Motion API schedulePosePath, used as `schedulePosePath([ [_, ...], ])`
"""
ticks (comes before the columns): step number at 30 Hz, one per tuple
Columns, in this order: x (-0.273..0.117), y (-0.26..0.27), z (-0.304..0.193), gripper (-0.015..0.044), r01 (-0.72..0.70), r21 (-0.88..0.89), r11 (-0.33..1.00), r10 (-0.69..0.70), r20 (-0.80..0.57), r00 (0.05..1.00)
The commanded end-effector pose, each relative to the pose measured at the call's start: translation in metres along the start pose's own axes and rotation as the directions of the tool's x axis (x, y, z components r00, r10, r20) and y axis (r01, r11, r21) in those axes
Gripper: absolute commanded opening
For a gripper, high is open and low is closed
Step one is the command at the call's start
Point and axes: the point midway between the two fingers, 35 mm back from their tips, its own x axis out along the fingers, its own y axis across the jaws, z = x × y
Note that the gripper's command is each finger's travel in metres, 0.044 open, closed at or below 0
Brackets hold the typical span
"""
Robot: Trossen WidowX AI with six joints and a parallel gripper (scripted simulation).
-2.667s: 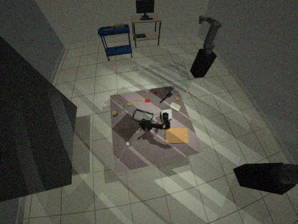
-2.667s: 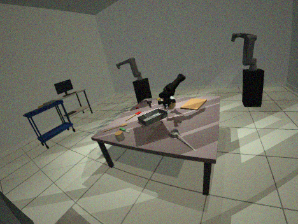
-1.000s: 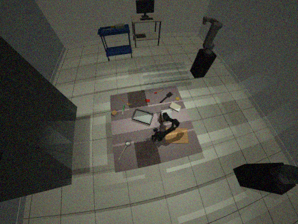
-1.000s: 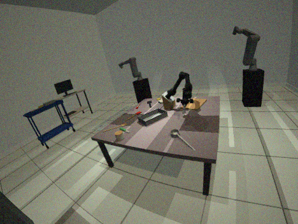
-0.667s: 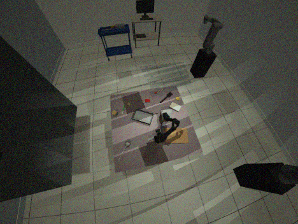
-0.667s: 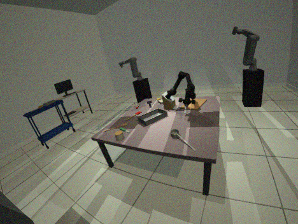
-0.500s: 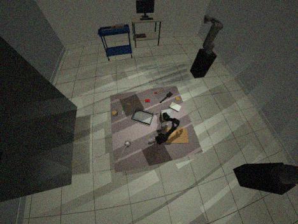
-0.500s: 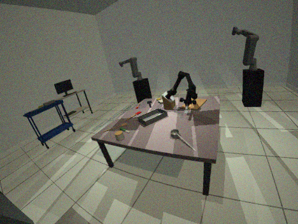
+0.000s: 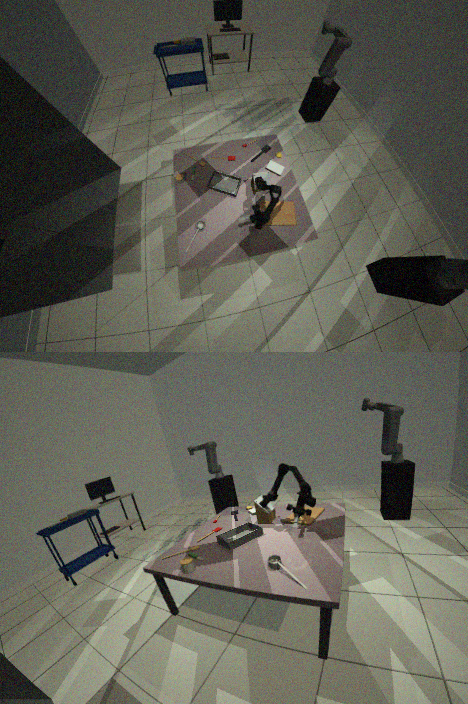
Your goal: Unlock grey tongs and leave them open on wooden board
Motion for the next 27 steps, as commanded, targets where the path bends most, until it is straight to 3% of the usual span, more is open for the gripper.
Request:
schedulePosePath([
  [1,-0.001,0.005,-0.010,-0.0150,0.007,0.014,1.000,-0.008,0.021,1.000],
  [27,-0.007,0.030,-0.091,-0.0150,-0.031,0.096,0.995,0.021,0.110,0.994],
])
